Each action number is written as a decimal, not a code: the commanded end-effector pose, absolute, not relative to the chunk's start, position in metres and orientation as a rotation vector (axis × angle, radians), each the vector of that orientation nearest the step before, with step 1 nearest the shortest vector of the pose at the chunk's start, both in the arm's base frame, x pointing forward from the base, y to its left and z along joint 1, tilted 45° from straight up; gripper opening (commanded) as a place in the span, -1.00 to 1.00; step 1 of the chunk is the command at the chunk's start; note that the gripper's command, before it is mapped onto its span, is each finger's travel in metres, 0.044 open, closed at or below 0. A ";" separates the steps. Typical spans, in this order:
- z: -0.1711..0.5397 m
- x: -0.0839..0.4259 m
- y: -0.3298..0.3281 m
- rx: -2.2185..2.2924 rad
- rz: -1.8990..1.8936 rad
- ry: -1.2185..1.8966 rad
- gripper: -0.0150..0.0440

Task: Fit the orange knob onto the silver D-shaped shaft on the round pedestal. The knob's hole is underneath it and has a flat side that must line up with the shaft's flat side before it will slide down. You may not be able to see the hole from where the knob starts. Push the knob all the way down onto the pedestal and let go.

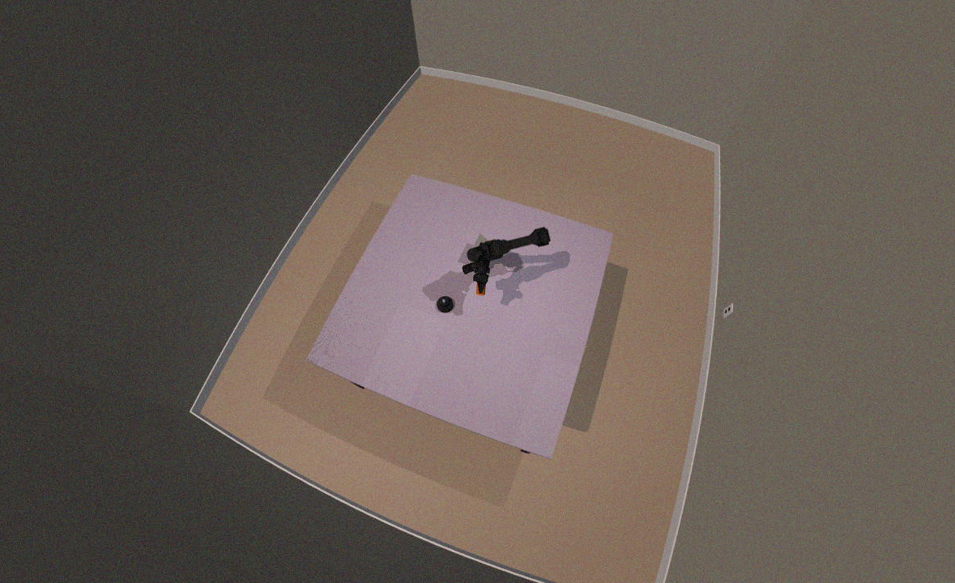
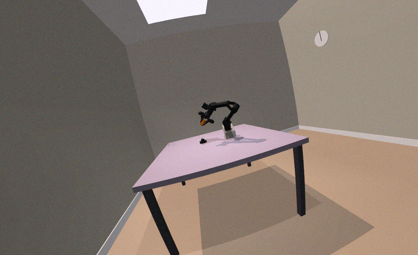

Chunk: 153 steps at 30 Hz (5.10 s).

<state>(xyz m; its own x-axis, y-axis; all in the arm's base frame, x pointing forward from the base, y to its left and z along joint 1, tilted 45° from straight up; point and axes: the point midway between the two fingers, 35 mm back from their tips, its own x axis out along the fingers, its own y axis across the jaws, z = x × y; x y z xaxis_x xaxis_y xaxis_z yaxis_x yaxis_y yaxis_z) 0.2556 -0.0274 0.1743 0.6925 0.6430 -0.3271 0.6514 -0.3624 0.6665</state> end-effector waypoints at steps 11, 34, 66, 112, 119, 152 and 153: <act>0.184 0.244 -0.033 2.137 0.067 0.856 -0.49; 0.180 0.244 -0.033 2.169 0.091 0.778 -0.49; 0.173 0.246 -0.024 2.141 0.062 0.848 -0.49; 0.117 0.270 0.046 1.529 -0.409 1.758 -0.49; 0.092 0.276 0.068 1.520 -0.415 1.759 -0.49; 0.026 0.283 0.129 1.509 -0.407 1.775 -0.22; 0.026 0.283 0.129 1.509 -0.407 1.775 -0.14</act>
